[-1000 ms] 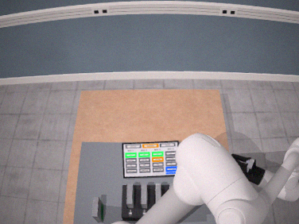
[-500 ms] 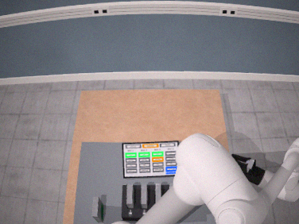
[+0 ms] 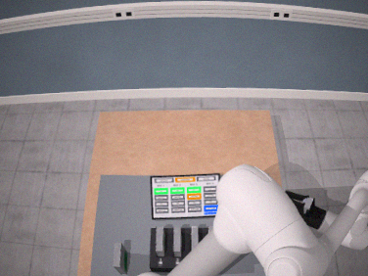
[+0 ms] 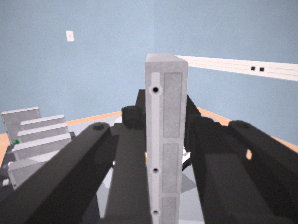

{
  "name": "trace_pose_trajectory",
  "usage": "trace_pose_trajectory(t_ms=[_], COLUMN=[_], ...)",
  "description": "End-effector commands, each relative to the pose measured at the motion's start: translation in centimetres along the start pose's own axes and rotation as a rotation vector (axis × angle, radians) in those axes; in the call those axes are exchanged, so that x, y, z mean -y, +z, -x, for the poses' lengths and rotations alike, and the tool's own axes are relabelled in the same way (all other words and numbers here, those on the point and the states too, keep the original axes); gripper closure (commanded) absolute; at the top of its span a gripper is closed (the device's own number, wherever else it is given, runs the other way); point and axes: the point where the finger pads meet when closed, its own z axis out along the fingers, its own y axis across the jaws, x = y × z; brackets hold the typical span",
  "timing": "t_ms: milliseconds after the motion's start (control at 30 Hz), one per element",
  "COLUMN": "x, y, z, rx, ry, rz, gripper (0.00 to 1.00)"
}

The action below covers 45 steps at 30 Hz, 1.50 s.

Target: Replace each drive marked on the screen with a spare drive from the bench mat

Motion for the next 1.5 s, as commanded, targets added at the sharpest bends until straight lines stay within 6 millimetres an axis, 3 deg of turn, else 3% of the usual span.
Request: trace_pose_trajectory(t_ms=[0,1467], x=[0.2,2.4], y=[-0.1,-0.9], z=[-0.1,-0.1], rx=[0.0,0.0], ry=[-0.001,-0.001], rz=[0.0,0.0], gripper=[0.9,0.9])
